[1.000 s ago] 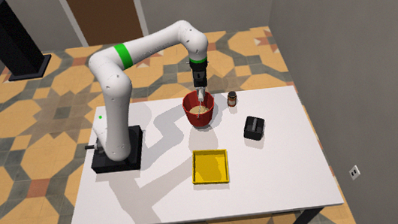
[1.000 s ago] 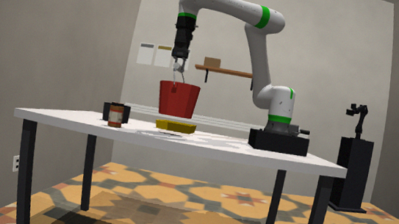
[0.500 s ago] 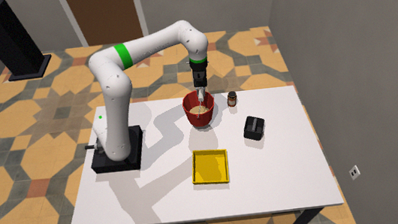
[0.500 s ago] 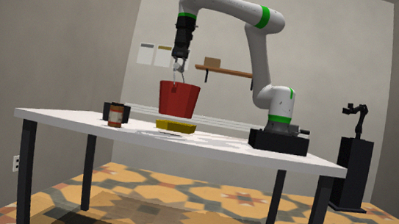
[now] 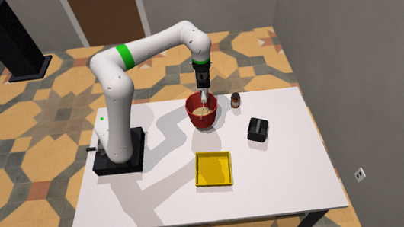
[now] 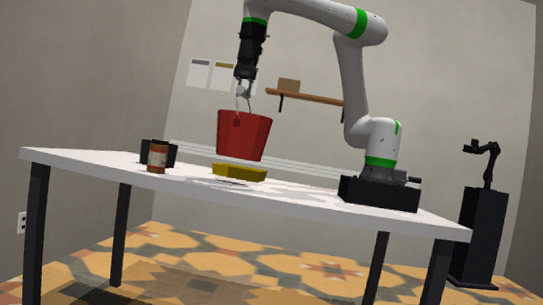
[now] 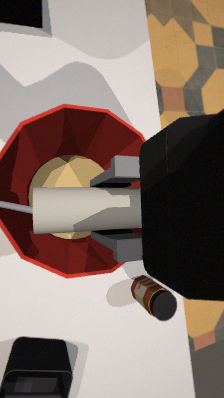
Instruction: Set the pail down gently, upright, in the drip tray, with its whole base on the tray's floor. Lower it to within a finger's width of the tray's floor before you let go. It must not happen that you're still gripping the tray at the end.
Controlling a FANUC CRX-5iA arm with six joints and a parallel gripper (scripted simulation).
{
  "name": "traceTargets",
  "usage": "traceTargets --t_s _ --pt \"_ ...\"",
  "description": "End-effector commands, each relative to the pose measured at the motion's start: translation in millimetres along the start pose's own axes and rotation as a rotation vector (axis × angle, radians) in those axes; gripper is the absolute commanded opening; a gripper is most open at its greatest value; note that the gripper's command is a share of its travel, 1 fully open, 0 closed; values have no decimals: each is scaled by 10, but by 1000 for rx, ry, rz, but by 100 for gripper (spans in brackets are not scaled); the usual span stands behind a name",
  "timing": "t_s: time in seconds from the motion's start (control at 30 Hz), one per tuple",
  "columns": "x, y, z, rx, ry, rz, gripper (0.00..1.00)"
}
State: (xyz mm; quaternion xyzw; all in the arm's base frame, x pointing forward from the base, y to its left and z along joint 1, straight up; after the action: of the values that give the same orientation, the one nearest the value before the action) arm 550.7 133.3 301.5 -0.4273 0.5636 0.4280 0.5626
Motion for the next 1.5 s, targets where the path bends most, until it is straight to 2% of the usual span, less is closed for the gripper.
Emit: traceTargets --t_s 0.0,0.7,1.47 --pt "-17 -4 -4 0 -1 -3 0" --pt "-17 -31 -79 0 -1 -3 0" --pt "-17 -137 -376 0 -1 -3 0"
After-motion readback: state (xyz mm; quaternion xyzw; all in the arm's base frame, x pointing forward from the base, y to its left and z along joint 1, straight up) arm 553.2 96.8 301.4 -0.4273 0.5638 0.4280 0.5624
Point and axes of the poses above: the point where the finger pads meet when closed, its own x axis out along the fingers, its own y axis across the jaws, z = x × y, the point moved 7 cm from there along -x, back along the fingers, and after that the axes turned 9 degrees about x, right-handed, at the moved point
